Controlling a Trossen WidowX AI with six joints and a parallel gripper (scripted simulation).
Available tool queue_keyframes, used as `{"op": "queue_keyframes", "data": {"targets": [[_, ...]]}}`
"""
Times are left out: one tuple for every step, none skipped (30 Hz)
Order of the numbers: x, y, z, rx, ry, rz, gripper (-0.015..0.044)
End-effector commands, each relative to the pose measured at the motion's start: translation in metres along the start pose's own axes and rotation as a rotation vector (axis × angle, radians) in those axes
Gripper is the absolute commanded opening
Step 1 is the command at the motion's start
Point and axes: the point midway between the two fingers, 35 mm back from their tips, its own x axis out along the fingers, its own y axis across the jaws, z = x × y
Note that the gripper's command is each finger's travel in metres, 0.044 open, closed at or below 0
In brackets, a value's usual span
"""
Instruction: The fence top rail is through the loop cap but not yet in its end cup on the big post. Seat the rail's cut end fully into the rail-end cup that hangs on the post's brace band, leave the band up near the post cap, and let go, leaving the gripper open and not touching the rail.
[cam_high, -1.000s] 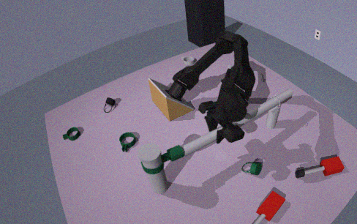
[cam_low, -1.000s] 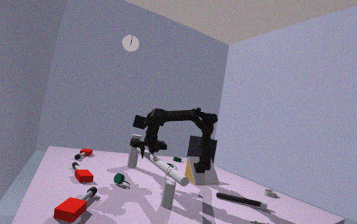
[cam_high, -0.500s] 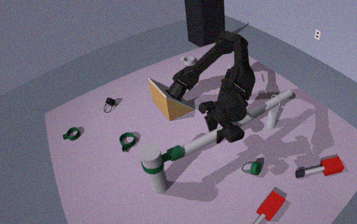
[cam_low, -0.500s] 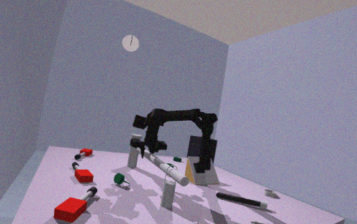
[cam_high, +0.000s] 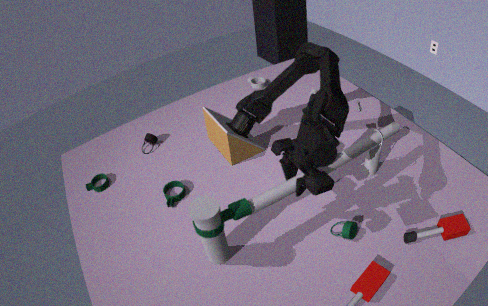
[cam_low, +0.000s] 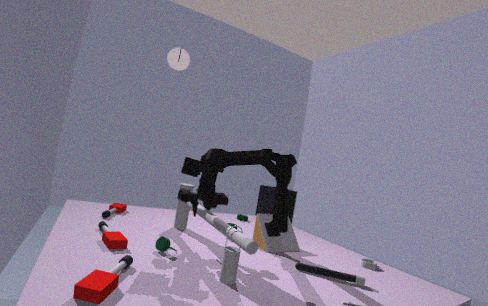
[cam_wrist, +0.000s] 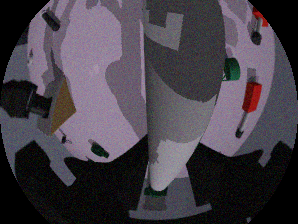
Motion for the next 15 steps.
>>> {"op": "queue_keyframes", "data": {"targets": [[-0.0007, 0.0001, -0.0008, 0.001, 0.003, 0.000, 0.0000], [-0.0008, 0.0001, -0.0009, 0.001, 0.004, 0.000, 0.0000], [-0.0008, 0.0001, -0.0010, 0.001, 0.004, 0.000, 0.0000], [-0.0009, 0.0001, -0.0011, 0.001, 0.004, 0.000, 0.0000], [-0.0010, 0.0001, -0.0012, 0.001, 0.005, 0.000, 0.0000], [-0.0011, 0.0001, -0.0012, 0.001, 0.005, 0.000, 0.0000], [-0.0012, 0.0001, -0.0013, 0.001, 0.005, 0.000, 0.0000], [-0.0013, 0.0001, -0.0014, 0.001, 0.006, 0.000, 0.0000], [-0.0014, 0.0002, -0.0015, 0.001, 0.006, 0.000, 0.0000], [-0.0015, 0.0002, -0.0016, 0.001, 0.006, 0.000, 0.0000], [-0.0015, 0.0002, -0.0017, 0.001, 0.007, 0.000, 0.0000], [-0.0016, 0.0002, -0.0018, 0.001, 0.007, 0.000, 0.0000], [-0.0017, 0.0002, -0.0019, 0.001, 0.007, 0.000, 0.0000], [-0.0018, 0.0002, -0.0019, 0.001, 0.008, 0.000, 0.0000], [-0.0019, 0.0002, -0.0020, 0.001, 0.008, 0.000, 0.0000]]}}
